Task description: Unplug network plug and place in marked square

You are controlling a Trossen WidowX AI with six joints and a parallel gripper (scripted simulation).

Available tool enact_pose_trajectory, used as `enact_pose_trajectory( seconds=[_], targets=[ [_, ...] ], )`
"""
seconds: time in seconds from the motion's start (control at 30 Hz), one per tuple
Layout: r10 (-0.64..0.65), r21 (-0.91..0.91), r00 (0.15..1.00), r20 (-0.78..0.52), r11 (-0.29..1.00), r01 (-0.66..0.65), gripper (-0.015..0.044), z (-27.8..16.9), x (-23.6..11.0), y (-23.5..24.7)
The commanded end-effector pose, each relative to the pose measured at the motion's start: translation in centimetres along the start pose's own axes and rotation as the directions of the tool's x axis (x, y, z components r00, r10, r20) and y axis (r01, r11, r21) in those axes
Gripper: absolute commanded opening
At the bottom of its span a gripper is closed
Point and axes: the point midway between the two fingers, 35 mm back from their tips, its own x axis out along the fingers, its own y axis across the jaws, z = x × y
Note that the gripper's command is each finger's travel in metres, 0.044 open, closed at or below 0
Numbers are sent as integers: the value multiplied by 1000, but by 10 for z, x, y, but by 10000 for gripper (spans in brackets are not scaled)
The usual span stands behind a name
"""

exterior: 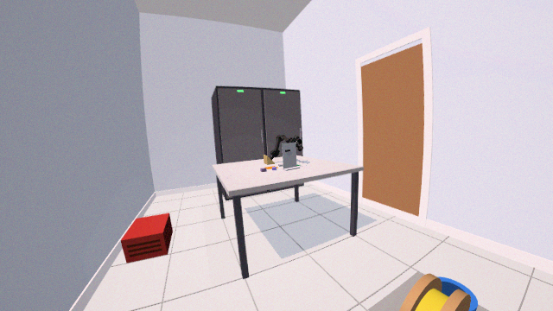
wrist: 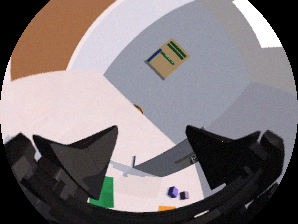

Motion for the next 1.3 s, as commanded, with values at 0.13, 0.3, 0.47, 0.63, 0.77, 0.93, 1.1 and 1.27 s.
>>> enact_pose_trajectory(
  seconds=[0.13,0.3,0.47,0.63,0.77,0.93,1.1,1.27],
  targets=[
    [-22,-71,1000,-2,997,22,269,-20,9,-15],
    [-53,-171,999,-4,984,52,156,-48,17,-37],
    [-84,-270,996,-7,960,80,156,-76,17,-59],
    [-116,-365,993,-9,925,104,156,-103,10,-79],
    [-141,-439,990,-11,890,121,156,-123,1,-93],
    [-171,-526,985,-13,839,139,156,-146,-16,-108],
    [-202,-608,979,-15,779,151,156,-165,-36,-118],
    [-223,-661,975,-17,734,157,156,-175,-51,-123]
  ],
)
